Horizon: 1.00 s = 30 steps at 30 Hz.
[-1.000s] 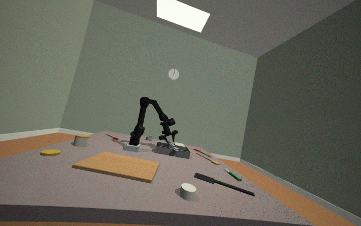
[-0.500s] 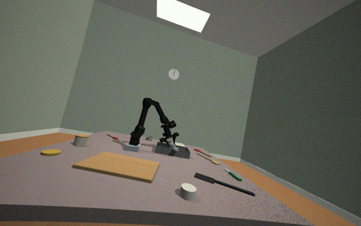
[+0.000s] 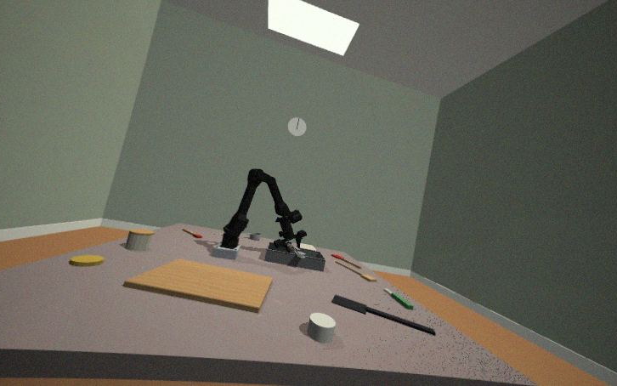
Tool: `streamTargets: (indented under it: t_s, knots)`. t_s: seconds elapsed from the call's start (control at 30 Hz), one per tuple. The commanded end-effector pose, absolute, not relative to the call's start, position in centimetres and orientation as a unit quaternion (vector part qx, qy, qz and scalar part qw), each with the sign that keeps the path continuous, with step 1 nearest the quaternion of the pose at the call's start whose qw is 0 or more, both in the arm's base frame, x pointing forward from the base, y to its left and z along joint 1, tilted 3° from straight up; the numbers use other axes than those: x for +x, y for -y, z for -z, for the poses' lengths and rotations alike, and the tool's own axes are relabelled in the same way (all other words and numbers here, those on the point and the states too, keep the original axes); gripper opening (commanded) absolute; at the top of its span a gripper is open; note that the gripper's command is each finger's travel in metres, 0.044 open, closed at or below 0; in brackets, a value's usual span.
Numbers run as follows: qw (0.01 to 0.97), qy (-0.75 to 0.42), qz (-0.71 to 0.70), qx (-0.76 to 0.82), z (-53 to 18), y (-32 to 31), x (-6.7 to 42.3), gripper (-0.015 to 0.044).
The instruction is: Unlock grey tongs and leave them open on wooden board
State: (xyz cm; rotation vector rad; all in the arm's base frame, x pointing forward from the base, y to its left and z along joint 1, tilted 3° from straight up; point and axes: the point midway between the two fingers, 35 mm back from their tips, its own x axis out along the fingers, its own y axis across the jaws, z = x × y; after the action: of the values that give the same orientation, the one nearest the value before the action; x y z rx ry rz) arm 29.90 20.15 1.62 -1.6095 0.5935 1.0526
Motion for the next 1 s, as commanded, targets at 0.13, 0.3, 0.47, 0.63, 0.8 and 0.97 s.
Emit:
streamTargets:
  t_s: [0.13,0.3,0.47,0.63,0.8,0.97]
  knots:
    - [0.534,-0.25,-0.442,-0.676,-1.5,-20.1,29.9,0.0181]
    - [0.534,-0.25,-0.442,-0.676,-1.5,-20.1,29.9,0.0109]
    - [0.534,-0.25,-0.442,-0.676,-1.5,-20.1,29.9,0.0075]
    - [0.534,-0.25,-0.442,-0.676,-1.5,-20.1,29.9,0.0042]
    - [0.534,-0.25,-0.442,-0.676,-1.5,-20.1,29.9,-0.0089]
    - [0.533,-0.25,-0.444,-0.676,-5.1,-20.5,30.2,-0.015]
